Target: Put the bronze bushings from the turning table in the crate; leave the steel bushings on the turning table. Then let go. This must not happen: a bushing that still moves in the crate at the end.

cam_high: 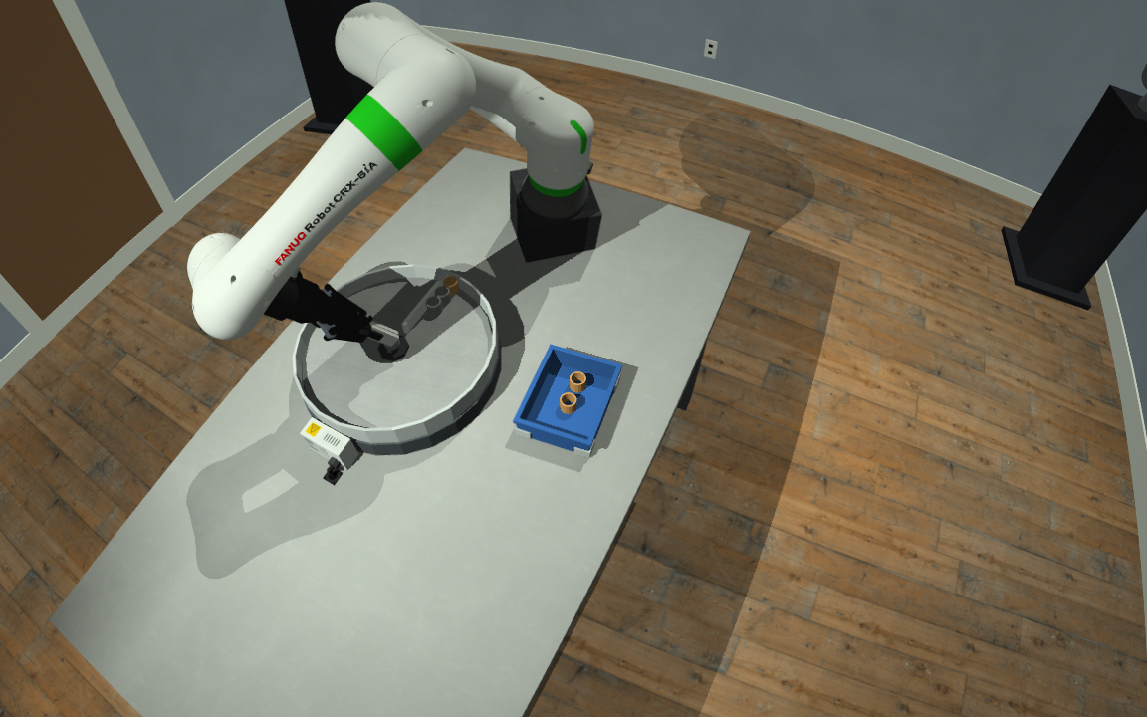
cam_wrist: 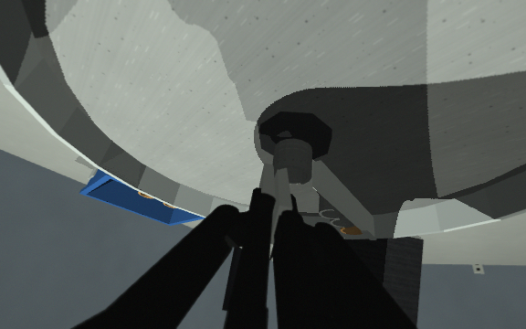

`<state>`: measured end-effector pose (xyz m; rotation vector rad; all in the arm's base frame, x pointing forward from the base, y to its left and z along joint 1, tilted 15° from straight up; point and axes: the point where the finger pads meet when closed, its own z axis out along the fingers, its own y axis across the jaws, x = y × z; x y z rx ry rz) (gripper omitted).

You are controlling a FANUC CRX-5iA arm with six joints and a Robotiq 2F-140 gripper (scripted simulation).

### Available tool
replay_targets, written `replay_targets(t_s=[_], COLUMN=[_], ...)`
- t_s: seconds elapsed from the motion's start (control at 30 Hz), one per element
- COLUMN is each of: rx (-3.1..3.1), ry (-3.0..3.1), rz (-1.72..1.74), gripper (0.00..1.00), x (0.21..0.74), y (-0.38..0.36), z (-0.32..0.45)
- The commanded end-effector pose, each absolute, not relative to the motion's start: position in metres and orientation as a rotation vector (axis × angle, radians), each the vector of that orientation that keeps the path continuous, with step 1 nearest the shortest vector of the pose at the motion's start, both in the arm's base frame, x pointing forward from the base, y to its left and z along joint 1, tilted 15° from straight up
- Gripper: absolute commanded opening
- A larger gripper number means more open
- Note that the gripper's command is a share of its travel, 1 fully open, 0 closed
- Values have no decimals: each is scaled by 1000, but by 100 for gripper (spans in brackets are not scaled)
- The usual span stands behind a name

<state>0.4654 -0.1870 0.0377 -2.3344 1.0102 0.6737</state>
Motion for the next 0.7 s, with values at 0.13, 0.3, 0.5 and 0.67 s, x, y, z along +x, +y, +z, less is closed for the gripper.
replay_targets(t_s=[0.13, 0.3, 0.5, 0.67], rx=[-2335, -2335, -2335, -2335], ry=[1010, 1010, 1010, 1010], rz=[673, 673, 673, 673], gripper=[0, 0, 0, 0], x=[466, 466, 466, 467], y=[-187, -187, -187, -186], z=[37, 35, 34, 33])
